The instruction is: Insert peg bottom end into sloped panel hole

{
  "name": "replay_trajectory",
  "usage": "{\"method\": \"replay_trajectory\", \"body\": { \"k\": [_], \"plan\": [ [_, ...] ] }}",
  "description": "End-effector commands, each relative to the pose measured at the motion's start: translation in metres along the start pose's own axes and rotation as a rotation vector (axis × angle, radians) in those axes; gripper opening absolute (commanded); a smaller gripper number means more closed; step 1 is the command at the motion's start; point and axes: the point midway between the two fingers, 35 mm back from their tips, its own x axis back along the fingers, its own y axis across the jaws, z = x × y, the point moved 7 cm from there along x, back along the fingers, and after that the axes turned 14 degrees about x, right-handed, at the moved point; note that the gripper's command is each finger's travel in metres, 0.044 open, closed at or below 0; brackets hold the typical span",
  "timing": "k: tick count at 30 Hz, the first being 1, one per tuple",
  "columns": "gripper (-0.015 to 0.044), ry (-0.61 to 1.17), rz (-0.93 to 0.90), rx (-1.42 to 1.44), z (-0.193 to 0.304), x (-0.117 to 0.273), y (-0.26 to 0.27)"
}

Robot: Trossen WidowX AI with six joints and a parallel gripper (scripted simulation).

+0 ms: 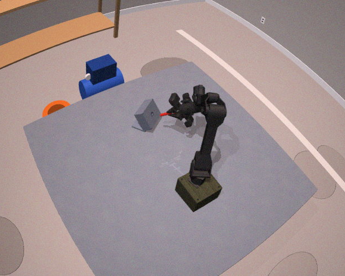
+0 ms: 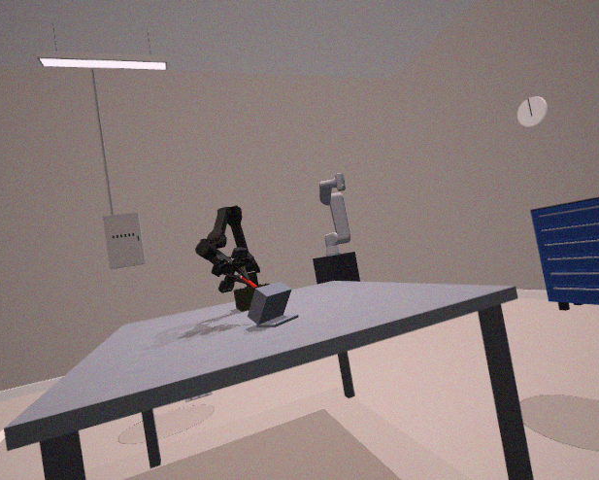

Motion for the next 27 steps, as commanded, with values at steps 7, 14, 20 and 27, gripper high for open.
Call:
{"method": "replay_trajectory", "body": {
  "k": [7,14,20,27],
  "plan": [
    [0.0000,-0.035,-0.027,-0.043,-0.004,0.008,-0.009],
    [0.0000,-0.043,-0.032,-0.050,-0.007,-0.001,-0.010],
    [0.0000,-0.051,-0.037,-0.057,-0.009,-0.010,-0.011],
    [0.0000,-0.061,-0.045,-0.066,-0.012,-0.021,-0.013]
  ]
}}
